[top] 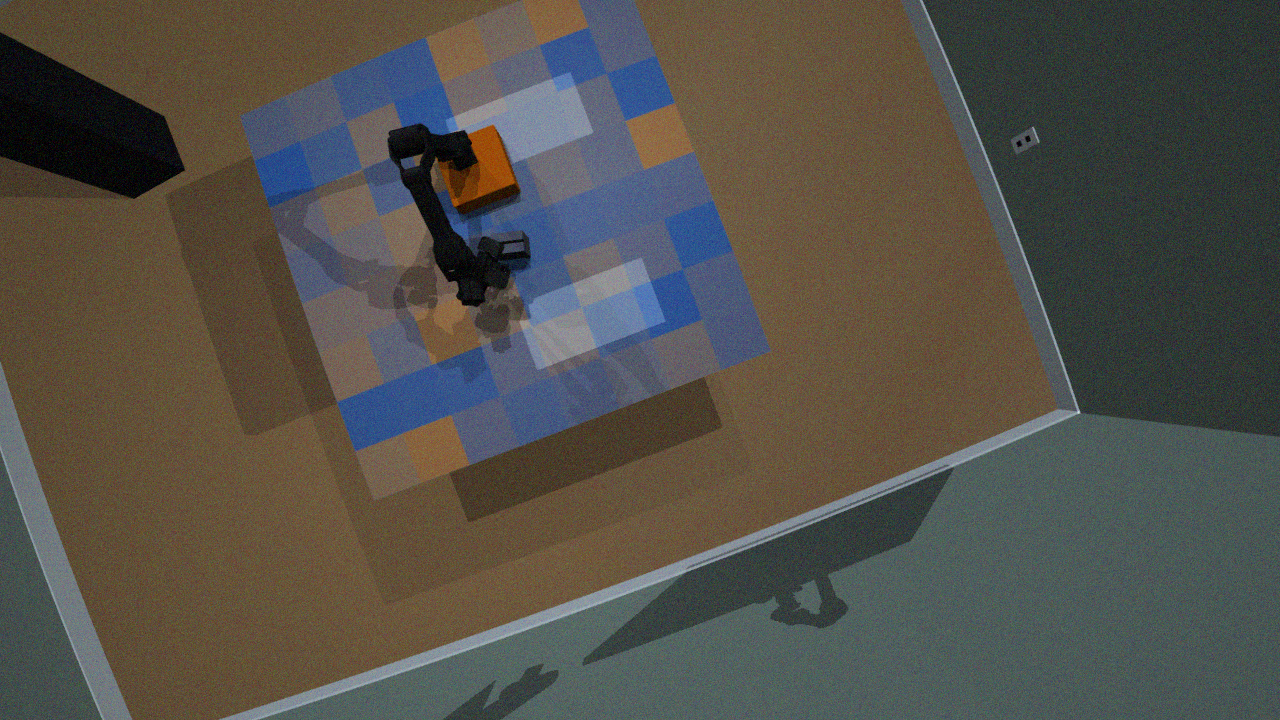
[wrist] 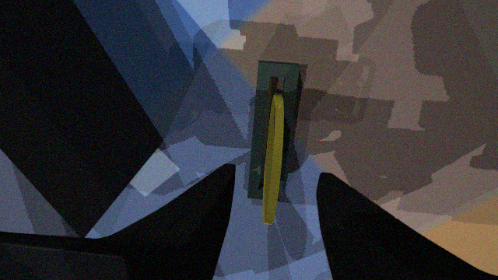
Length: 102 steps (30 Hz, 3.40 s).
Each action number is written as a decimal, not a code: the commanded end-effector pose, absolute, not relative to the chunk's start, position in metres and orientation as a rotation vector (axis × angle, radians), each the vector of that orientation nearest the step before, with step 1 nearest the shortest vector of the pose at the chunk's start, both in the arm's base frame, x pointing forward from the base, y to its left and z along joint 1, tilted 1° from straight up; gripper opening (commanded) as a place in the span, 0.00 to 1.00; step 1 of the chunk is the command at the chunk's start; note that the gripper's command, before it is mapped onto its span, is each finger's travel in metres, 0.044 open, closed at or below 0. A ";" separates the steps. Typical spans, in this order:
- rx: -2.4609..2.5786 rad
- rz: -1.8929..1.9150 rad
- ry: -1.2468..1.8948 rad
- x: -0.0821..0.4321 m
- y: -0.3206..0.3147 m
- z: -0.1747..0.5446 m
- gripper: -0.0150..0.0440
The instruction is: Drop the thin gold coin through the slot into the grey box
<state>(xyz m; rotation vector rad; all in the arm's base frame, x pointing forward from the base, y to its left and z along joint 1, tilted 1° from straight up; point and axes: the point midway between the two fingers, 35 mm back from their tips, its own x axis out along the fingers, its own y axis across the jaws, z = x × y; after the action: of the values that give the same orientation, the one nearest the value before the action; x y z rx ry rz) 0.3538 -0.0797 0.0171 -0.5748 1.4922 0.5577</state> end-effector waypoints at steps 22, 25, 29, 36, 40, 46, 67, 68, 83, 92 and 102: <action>-0.574 0.563 1.491 0.352 -0.079 -0.018 0.48; -0.574 0.563 1.491 0.352 -0.079 -0.018 0.35; -0.574 0.563 1.491 0.352 -0.079 -0.018 0.25; -0.574 0.563 1.491 0.353 -0.079 -0.017 0.25; -0.574 0.563 1.491 0.354 -0.079 -0.009 0.25; -0.574 0.563 1.491 0.355 -0.079 0.006 0.25; -0.574 0.563 1.490 0.355 -0.079 0.059 0.25; -0.574 0.563 1.490 0.355 -0.079 0.061 0.25; -0.712 0.701 1.449 0.350 -0.079 0.078 0.25; -0.939 0.927 1.359 0.345 -0.079 0.078 0.25; -0.975 0.964 1.342 0.341 -0.071 0.078 0.25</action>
<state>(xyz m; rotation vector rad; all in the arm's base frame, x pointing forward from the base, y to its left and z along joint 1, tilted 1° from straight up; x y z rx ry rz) 0.3424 -0.0763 0.0774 -0.9726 1.3466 0.9600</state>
